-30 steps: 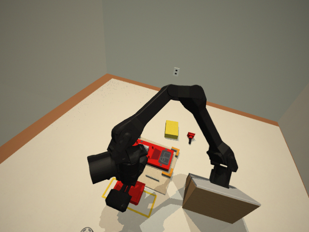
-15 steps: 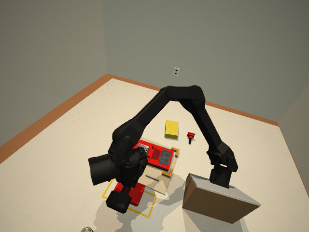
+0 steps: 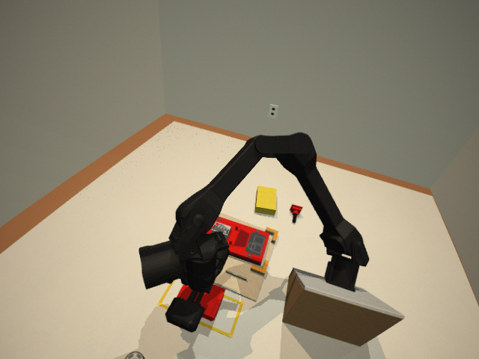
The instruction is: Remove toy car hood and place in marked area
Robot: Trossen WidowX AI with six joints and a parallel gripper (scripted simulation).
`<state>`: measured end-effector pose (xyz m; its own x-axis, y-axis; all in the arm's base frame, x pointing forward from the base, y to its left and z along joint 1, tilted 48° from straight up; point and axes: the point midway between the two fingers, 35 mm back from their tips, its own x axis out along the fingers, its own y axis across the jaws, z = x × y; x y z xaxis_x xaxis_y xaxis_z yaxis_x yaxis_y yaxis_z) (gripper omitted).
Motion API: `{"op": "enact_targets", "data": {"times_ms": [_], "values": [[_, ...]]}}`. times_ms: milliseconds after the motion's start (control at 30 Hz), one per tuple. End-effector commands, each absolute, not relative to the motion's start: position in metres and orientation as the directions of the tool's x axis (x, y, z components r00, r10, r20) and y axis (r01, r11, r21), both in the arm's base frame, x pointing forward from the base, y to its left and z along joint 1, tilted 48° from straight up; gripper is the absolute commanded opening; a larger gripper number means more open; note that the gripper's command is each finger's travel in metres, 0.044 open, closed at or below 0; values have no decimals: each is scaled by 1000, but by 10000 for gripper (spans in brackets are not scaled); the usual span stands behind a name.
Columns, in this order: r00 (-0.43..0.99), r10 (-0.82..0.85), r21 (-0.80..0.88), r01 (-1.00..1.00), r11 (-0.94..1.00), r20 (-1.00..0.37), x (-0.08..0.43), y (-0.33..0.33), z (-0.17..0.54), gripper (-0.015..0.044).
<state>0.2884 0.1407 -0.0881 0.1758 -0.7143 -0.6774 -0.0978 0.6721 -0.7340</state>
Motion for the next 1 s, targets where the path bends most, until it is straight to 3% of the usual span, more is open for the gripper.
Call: {"op": "enact_targets", "data": {"times_ms": [0,967], "values": [[178,-717,-737,-104,667,-674,288,137,-91,0],[178,-717,-738,-103,667,-674,290,128,-99,0]]}}
